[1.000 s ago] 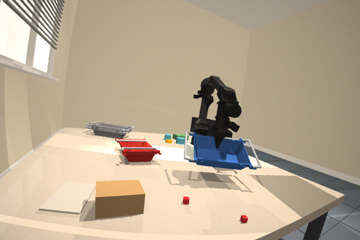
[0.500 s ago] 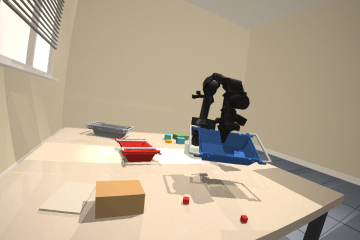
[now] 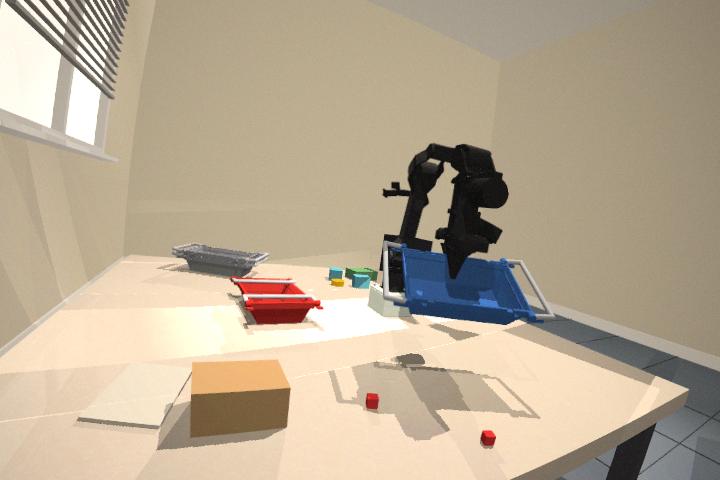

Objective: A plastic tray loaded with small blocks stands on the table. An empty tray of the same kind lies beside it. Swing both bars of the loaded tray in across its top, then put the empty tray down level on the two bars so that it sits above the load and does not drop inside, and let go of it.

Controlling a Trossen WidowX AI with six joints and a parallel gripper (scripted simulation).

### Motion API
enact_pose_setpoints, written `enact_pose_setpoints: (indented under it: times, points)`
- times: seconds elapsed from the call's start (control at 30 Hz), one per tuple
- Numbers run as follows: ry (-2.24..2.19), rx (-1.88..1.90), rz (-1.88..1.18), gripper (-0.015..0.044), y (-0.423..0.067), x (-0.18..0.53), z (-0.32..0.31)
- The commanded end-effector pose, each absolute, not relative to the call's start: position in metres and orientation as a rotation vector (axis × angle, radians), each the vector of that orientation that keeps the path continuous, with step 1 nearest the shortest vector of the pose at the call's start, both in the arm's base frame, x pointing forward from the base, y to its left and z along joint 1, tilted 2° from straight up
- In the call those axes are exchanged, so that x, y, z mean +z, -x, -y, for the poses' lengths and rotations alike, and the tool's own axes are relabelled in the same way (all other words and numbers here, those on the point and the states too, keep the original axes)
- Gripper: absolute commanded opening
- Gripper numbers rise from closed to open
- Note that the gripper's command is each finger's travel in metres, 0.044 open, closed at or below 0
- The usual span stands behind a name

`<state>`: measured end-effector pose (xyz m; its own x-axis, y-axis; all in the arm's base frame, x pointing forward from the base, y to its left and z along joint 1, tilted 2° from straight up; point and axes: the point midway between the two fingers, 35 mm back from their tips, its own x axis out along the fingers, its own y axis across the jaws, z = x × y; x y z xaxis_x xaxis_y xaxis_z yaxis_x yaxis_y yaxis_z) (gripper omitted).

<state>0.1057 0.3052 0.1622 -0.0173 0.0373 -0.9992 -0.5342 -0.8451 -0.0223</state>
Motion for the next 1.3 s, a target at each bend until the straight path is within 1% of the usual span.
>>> enact_pose_setpoints:
  times: [0.0,0.63,1.27]
  points:
    - [1.859,1.91,-0.49,0.0,-0.107,0.168,-0.309]
    - [1.858,1.909,-0.491,0.0,-0.107,0.168,-0.308]
    - [1.761,1.8,-0.633,0.0,-0.173,0.166,-0.279]
